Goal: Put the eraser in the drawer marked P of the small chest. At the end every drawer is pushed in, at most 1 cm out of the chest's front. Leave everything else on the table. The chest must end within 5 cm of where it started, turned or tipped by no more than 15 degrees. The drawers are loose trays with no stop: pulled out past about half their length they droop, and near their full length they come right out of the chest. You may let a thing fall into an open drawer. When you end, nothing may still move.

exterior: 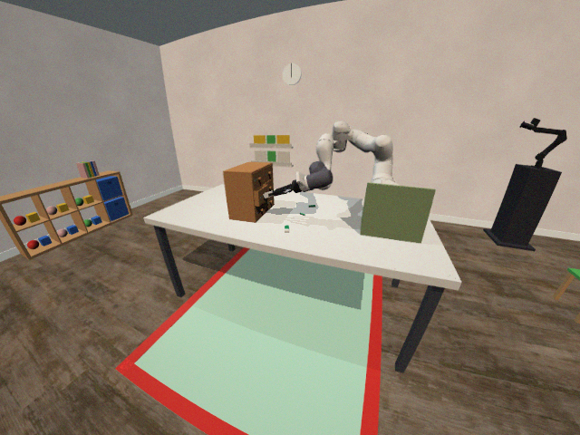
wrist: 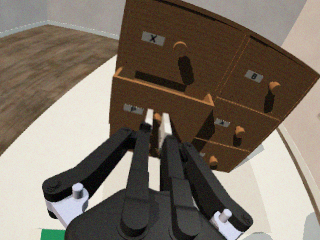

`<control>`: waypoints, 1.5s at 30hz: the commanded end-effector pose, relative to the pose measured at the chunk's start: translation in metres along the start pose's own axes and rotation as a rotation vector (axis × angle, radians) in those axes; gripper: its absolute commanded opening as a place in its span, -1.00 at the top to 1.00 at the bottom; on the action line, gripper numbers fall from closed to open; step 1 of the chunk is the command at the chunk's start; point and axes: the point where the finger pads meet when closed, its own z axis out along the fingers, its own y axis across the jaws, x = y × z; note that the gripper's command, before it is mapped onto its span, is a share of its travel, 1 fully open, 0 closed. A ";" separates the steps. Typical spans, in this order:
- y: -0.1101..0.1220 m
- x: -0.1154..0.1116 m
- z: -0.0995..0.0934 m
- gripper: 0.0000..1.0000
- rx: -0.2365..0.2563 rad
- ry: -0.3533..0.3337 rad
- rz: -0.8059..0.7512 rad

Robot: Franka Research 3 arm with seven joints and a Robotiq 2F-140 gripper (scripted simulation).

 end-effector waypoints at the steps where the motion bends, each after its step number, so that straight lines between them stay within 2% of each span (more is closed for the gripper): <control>1: 0.000 -0.001 -0.003 0.84 -0.002 0.000 0.009; 26: 0.000 -0.011 -0.031 0.84 -0.002 0.000 0.009; 45: 0.000 -0.013 -0.037 0.84 -0.002 0.000 0.009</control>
